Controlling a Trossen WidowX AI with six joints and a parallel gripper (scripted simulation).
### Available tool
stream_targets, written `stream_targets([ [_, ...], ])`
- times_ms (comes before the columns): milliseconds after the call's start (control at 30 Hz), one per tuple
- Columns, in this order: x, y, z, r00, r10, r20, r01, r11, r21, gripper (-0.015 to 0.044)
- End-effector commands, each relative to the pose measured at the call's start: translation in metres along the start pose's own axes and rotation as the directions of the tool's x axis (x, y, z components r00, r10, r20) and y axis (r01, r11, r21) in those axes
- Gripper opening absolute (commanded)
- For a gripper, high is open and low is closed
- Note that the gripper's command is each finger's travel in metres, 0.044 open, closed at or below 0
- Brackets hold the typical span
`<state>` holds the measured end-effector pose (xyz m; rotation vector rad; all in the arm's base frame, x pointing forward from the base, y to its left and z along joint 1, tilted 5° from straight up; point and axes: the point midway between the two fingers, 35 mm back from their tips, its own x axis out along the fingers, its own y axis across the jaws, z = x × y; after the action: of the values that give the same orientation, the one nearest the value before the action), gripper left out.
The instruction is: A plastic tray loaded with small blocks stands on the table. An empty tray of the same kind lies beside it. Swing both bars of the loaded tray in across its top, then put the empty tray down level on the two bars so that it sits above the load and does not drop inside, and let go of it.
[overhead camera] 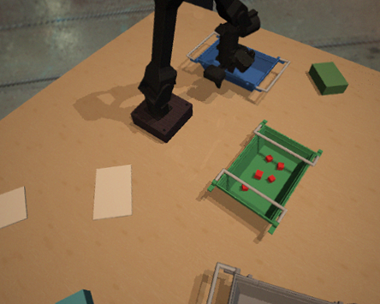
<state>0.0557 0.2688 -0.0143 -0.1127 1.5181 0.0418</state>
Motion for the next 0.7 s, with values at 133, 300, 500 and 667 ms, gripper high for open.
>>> stream_targets([
  [133,0.0006,-0.0001,0.0004,1.0,0.0,0.001,0.0,1.0,-0.003,0.0235],
  [300,0.0006,-0.0001,0.0004,1.0,0.0,0.001,0.0,1.0,-0.003,0.0193],
  [500,0.0006,-0.0001,0.0004,1.0,0.0,0.001,0.0,1.0,-0.003,0.0153],
  [667,0.0006,-0.0001,0.0004,1.0,0.0,0.001,0.0,1.0,-0.003,0.012],
])
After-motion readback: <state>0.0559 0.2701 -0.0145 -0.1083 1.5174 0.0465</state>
